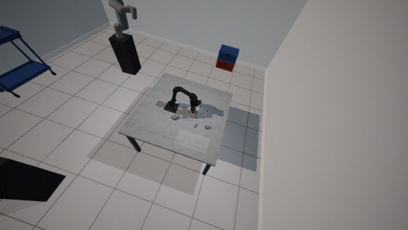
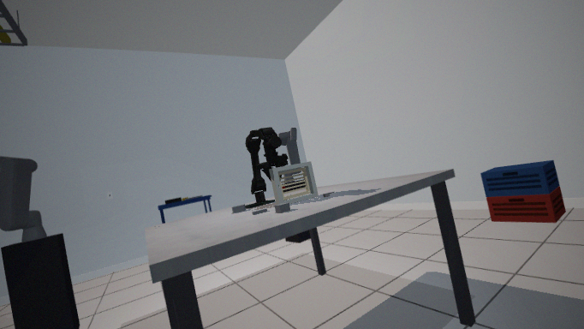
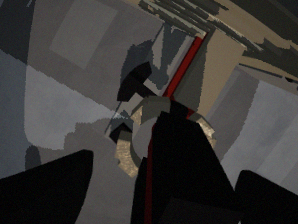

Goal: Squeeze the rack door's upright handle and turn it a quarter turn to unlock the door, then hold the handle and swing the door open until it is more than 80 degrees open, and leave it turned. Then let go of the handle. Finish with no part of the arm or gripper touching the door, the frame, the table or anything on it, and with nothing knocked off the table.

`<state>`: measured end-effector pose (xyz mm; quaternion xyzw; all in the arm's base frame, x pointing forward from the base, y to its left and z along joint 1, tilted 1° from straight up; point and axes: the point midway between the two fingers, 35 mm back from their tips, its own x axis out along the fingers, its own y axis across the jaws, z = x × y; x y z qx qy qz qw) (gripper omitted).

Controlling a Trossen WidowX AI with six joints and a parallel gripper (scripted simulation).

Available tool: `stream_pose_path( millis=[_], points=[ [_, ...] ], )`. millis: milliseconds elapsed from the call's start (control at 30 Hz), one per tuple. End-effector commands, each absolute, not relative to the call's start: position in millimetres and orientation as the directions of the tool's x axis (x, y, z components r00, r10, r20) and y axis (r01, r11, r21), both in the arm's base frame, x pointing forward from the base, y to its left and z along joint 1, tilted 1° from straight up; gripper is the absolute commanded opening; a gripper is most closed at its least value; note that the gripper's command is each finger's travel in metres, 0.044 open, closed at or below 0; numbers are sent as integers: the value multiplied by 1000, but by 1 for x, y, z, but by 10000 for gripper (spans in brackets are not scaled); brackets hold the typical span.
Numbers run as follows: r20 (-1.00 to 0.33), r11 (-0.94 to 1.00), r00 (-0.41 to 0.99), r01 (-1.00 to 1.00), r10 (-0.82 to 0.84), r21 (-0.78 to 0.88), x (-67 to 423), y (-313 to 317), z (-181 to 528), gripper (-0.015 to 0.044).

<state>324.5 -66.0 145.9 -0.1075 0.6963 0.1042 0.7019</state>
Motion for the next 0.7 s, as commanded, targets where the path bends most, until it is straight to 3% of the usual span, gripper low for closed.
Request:
stream_pose_path(
  millis=[0, 333, 667],
  points=[
    [-1000, 837, 9, -547, -1, -6, 325, -66, 146, 297],
    [-1000, 476, 9, -879, -1, -8, 325, -66, 146, 297],
    [-1000, 1, 9, -1000, -1, -9, 325, -66, 146, 297]
  ],
)
